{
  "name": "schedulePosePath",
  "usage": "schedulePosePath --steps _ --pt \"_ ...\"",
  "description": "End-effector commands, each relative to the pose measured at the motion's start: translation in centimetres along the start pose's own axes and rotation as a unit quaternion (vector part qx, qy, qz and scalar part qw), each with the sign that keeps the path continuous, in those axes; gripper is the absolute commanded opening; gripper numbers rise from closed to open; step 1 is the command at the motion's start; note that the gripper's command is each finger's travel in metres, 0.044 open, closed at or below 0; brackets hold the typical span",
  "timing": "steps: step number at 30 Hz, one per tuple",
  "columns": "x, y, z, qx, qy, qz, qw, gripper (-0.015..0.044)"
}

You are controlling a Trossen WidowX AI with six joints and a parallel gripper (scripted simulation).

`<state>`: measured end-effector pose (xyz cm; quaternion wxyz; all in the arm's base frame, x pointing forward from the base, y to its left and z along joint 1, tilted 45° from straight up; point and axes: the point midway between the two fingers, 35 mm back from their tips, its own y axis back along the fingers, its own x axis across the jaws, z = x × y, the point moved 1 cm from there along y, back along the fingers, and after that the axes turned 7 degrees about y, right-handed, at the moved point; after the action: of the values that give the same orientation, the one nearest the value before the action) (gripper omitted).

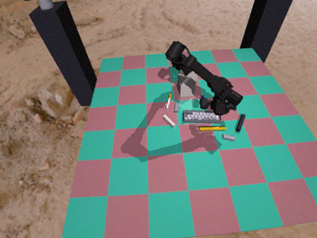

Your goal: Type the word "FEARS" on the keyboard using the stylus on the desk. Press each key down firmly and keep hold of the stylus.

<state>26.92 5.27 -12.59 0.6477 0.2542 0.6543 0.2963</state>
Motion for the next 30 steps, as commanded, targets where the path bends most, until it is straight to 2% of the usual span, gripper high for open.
schedulePosePath --steps 1,5,10,23,30 --pt "0.0 0.2 0.4 -0.005 -0.006 -0.002 1.000 0.0000" --pt "-0.9 0.2 0.4 -0.005 -0.006 -0.002 1.000 0.0000" --pt "-6.7 0.1 -0.5 -0.004 -0.005 -0.004 1.000 0.0000" --pt "-7.1 0.1 -0.5 -0.004 -0.005 -0.004 1.000 0.0000" --pt "-13.6 0.2 -1.4 -0.004 -0.005 -0.006 1.000 0.0000"
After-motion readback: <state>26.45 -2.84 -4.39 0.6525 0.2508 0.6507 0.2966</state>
